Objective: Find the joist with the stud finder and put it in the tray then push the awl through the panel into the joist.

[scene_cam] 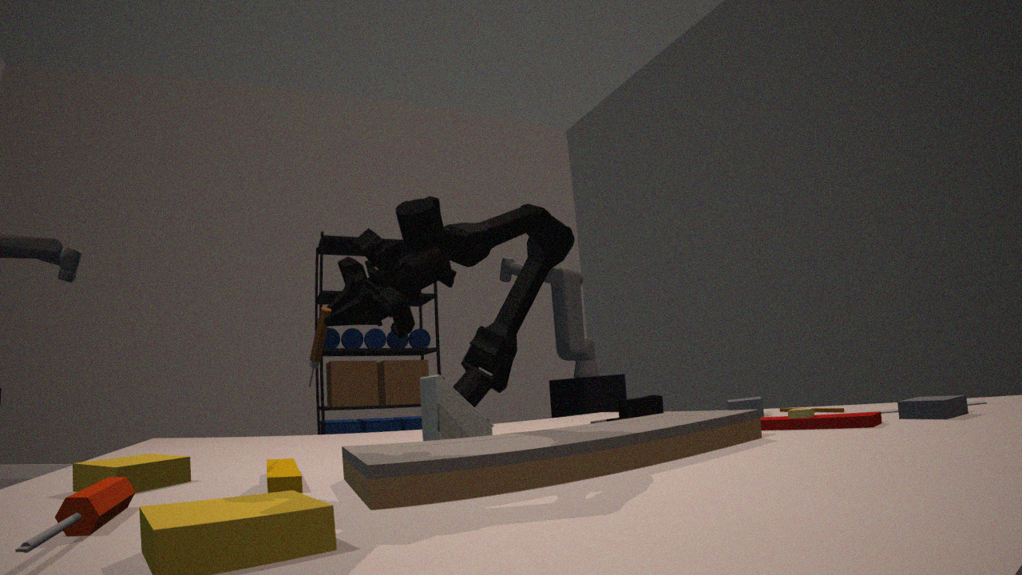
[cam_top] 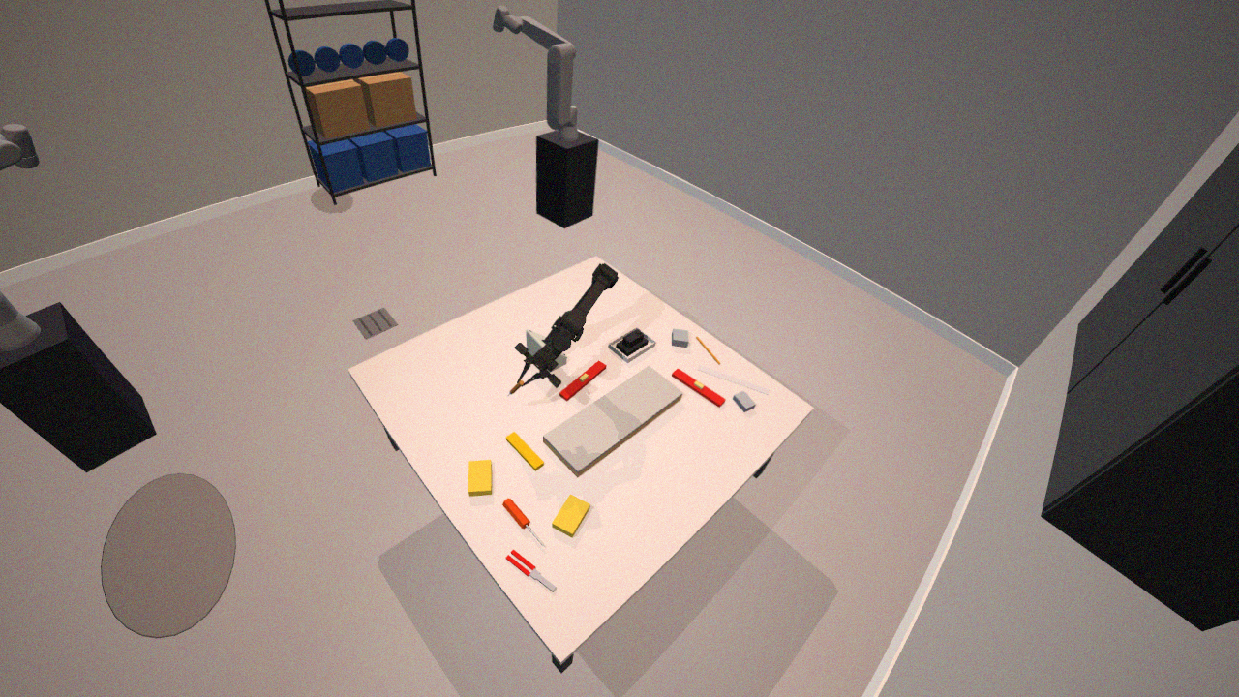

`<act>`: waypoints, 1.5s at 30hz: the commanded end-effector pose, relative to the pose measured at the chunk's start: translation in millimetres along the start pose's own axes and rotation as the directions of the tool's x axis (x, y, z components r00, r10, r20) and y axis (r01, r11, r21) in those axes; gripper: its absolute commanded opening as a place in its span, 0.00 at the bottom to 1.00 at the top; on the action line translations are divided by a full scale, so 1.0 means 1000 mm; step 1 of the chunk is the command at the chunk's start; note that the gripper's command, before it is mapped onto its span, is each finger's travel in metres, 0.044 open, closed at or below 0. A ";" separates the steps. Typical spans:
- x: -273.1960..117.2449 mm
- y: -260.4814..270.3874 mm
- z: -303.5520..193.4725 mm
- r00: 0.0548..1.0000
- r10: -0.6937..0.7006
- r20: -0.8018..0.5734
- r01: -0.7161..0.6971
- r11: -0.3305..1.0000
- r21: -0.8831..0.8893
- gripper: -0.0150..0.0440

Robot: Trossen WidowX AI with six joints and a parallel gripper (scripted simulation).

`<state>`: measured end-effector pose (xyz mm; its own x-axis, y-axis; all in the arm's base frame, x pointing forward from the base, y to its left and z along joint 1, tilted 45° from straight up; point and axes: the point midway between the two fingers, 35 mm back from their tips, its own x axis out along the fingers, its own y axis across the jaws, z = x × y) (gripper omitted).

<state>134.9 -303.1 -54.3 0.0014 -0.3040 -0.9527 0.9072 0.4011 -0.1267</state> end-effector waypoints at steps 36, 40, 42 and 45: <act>-0.106 0.129 0.036 0.693 0.657 0.296 -0.675 0.736 -0.052 0.25; -0.130 0.152 0.032 0.588 0.768 0.254 -0.759 0.632 -0.153 0.25; -0.143 0.162 0.029 0.531 0.816 0.227 -0.794 0.573 -0.202 0.25; -0.163 0.177 0.023 0.442 0.879 0.179 -0.837 0.476 -0.271 0.25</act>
<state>292.8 -217.0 65.0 0.8313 -0.0218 -0.5553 0.4409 0.6342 0.6352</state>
